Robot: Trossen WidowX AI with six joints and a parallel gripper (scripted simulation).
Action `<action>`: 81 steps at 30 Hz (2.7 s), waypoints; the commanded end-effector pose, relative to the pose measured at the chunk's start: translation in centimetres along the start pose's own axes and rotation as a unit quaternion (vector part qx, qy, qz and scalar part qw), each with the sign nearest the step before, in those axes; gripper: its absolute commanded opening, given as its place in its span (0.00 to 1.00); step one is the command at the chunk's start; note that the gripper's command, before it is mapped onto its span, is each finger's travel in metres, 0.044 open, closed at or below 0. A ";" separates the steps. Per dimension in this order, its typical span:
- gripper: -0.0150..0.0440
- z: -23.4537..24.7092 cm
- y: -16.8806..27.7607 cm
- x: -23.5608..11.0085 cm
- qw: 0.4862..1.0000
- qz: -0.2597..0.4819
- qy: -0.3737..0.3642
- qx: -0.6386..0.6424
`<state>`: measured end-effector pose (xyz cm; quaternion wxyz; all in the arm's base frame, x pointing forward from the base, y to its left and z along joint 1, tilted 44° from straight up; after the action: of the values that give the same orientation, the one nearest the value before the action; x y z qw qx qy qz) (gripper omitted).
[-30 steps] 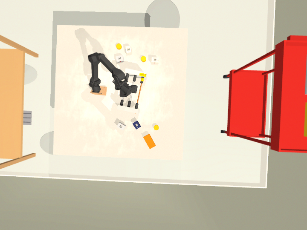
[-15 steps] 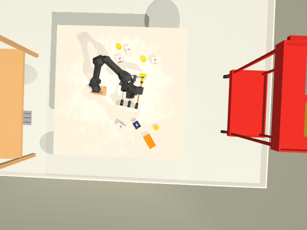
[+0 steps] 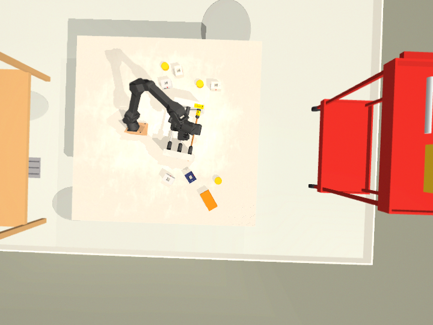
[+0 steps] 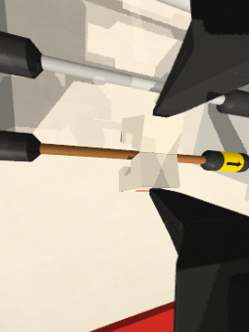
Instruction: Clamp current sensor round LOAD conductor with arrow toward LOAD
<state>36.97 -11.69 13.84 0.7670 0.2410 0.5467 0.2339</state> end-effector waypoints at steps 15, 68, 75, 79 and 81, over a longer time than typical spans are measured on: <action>0.25 -0.1 0.1 2.1 1.000 0.001 0.000 0.000; 0.25 0.9 -0.2 2.3 0.999 0.008 0.034 0.001; 0.25 1.7 -0.3 2.5 0.998 0.016 0.066 0.002; 0.25 2.1 -0.4 2.7 0.996 0.021 0.085 0.002; 0.25 2.3 -0.5 2.7 0.995 0.024 0.095 0.002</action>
<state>39.63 -10.52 12.25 0.7151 0.2375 0.6011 0.2663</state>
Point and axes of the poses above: the point midway between the two fingers, 35 mm back from their tips, its own x axis out along the fingers, its own z axis across the jaws, y = z × x, the point moved 6 cm from there along -x, back along the fingers, and after that the axes turned 13 degrees about -x, right-handed, at the moved point
